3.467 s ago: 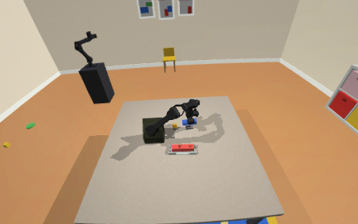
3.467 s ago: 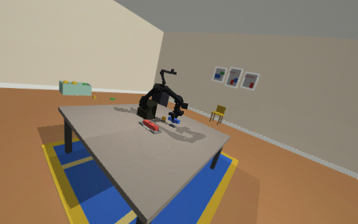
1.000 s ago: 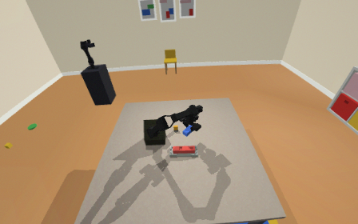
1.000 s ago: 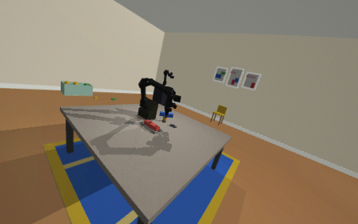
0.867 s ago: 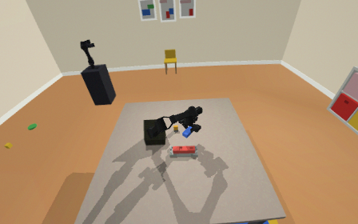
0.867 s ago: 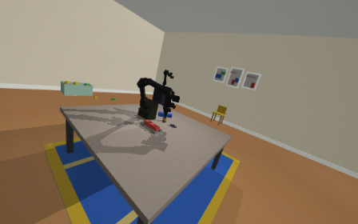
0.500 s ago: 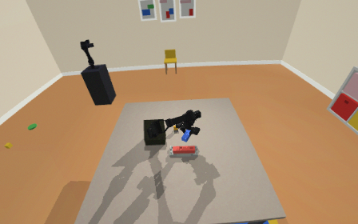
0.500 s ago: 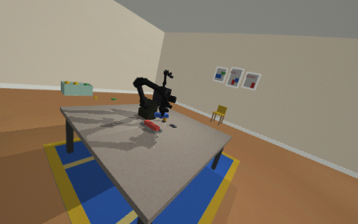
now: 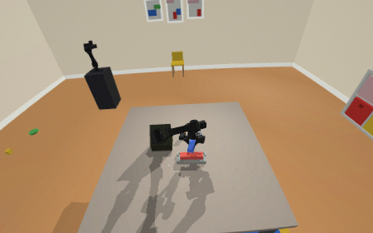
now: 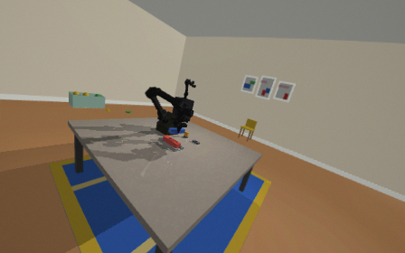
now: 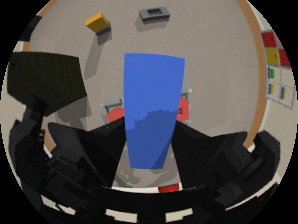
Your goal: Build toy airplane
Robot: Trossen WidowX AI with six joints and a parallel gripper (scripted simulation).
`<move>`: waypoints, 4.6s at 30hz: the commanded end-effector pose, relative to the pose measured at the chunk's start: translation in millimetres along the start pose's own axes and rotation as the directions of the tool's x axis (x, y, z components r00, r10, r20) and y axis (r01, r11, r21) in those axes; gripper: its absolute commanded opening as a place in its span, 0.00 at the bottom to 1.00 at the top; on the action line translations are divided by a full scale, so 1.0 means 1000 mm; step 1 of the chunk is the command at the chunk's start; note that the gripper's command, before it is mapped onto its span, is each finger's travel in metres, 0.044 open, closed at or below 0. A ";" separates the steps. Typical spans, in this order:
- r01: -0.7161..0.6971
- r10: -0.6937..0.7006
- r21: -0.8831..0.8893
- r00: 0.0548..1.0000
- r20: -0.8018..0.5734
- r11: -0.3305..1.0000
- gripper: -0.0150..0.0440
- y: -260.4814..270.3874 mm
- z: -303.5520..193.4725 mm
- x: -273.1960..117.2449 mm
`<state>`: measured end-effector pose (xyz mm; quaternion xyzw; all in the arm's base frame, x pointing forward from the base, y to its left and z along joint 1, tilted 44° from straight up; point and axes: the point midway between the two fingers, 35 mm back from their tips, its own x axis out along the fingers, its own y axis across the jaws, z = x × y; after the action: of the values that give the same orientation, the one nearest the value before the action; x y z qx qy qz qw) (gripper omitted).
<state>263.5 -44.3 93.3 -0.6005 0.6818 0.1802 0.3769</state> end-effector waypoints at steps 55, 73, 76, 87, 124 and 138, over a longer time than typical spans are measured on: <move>-0.006 0.001 -0.247 1.000 -0.022 0.969 0.59 0.024 -0.037 0.026; -0.006 0.000 -0.247 1.000 -0.025 0.969 0.59 0.024 -0.039 0.054; -0.006 0.000 -0.247 1.000 -0.025 0.969 0.59 0.024 -0.039 0.054; -0.002 -0.003 -0.239 1.000 -0.019 0.971 0.44 0.023 -0.039 0.052; -0.007 0.002 -0.248 1.000 -0.022 0.969 1.00 0.023 -0.036 -0.032; 0.009 0.001 0.479 1.000 -0.022 0.878 1.00 0.021 -0.034 -0.030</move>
<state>232.5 -43.6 133.1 -0.5805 0.6953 0.1318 0.4029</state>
